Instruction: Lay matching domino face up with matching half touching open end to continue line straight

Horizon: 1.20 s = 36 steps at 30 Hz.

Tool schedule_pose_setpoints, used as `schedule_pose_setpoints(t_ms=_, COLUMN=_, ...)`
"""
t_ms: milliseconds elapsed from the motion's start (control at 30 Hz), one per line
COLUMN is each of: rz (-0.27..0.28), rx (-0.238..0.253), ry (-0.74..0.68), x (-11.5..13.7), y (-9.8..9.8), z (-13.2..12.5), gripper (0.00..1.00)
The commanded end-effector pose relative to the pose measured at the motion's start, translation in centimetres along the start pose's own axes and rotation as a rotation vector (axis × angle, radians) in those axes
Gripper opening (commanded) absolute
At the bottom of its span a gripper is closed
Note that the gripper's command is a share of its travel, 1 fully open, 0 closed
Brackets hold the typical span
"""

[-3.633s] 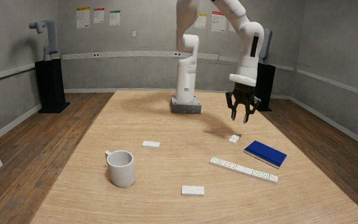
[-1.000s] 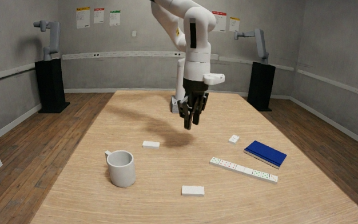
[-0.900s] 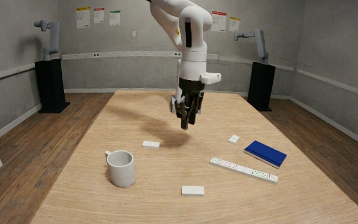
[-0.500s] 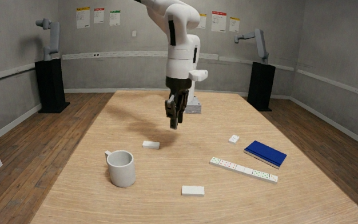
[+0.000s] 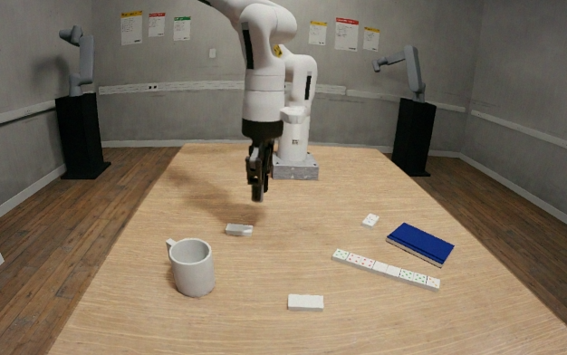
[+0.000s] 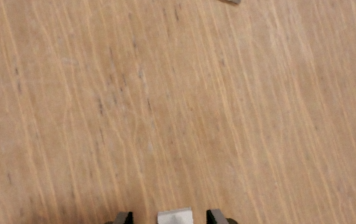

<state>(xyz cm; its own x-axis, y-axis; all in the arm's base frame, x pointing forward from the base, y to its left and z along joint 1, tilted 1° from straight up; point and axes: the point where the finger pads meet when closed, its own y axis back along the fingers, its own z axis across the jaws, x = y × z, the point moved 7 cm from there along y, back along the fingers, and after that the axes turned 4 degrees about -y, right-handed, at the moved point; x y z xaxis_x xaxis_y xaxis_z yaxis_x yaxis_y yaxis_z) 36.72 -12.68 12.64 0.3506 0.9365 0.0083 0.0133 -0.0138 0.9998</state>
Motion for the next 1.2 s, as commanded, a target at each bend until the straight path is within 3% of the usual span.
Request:
schedule_pose_setpoints(t_ms=0, rz=-0.003, rx=-0.005, ry=0.034, x=-1.0, y=0.2, z=0.3, gripper=0.49)
schedule_pose_setpoints(t_ms=333, rz=-0.003, rx=-0.009, ry=0.107, x=-2.3, y=0.3, z=0.5, gripper=0.49)
schedule_pose_setpoints(t_ms=1167, rz=-0.003, rx=-0.01, ry=0.12, x=-2.8, y=0.4, z=0.5, gripper=0.49)
